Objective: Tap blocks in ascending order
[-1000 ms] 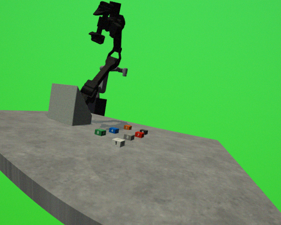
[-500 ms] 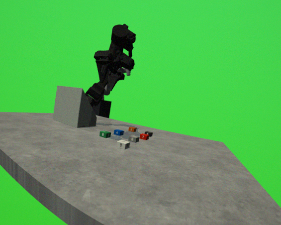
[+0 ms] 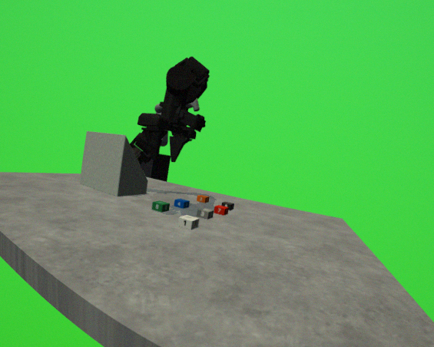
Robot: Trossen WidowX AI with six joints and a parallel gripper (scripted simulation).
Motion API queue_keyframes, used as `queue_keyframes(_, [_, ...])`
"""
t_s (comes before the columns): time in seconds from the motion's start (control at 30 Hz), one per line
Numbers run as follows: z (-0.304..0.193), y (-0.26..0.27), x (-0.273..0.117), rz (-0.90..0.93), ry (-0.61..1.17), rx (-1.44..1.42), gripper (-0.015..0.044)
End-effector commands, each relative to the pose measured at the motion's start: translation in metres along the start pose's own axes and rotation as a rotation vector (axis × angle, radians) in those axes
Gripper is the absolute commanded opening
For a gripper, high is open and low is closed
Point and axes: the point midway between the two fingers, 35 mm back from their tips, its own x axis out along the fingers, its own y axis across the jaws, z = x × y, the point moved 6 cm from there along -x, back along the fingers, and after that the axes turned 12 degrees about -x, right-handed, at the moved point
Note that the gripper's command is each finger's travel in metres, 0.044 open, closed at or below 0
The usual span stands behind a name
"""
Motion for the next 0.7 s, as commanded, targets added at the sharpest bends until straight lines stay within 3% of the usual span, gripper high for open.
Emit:
queue_keyframes(0.0, [0.0,0.0,0.001,0.006,-0.005,0.008,0.04])
queue_keyframes(0.37, [0.002,0.003,0.001,0.006,-0.005,0.008,0.04])
queue_keyframes(0.67, [0.036,0.105,0.001,0.012,-0.005,0.009,0.04])
